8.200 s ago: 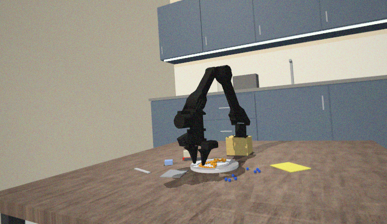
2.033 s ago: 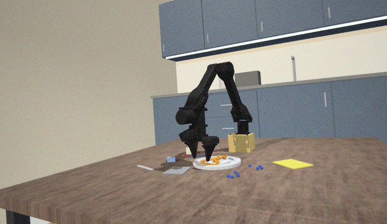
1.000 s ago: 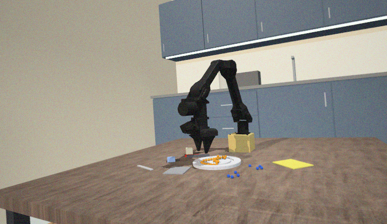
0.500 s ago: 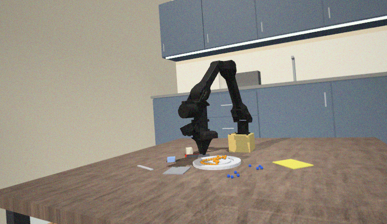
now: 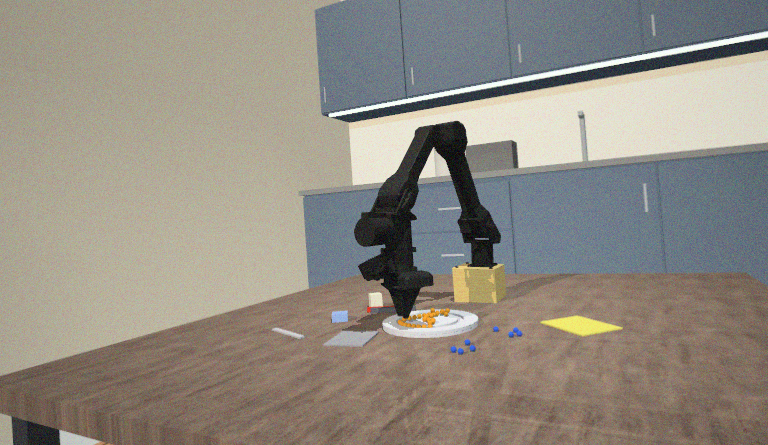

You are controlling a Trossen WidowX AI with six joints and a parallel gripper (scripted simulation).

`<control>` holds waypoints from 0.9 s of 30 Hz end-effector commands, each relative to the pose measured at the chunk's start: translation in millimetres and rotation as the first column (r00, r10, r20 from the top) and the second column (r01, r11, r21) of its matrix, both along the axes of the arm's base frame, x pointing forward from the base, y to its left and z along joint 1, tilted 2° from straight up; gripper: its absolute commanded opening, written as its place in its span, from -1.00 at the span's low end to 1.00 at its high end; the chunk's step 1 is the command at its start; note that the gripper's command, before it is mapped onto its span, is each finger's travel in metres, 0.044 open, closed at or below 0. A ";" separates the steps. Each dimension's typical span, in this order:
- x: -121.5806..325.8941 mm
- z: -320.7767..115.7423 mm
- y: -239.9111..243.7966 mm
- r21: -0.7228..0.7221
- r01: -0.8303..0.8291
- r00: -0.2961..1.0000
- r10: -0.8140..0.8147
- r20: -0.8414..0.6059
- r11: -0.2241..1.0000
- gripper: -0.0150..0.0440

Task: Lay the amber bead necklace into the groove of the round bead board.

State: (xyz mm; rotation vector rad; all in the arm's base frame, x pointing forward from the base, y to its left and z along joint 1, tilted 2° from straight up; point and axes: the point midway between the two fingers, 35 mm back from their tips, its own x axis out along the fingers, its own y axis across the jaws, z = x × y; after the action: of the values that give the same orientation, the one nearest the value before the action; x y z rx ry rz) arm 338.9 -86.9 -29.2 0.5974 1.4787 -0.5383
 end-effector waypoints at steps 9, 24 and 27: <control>-1.8 -5.6 0.7 0.002 0.001 1.000 -0.001 -0.007 1.000 -0.35; -1.8 -5.6 0.7 0.002 0.001 1.000 -0.001 -0.007 1.000 -0.49; -1.8 -5.6 0.7 0.002 0.001 1.000 -0.001 -0.007 1.000 -0.49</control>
State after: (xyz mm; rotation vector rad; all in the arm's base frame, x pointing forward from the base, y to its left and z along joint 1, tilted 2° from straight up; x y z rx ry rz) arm 336.8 -86.2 -35.1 0.5981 1.4867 -0.5402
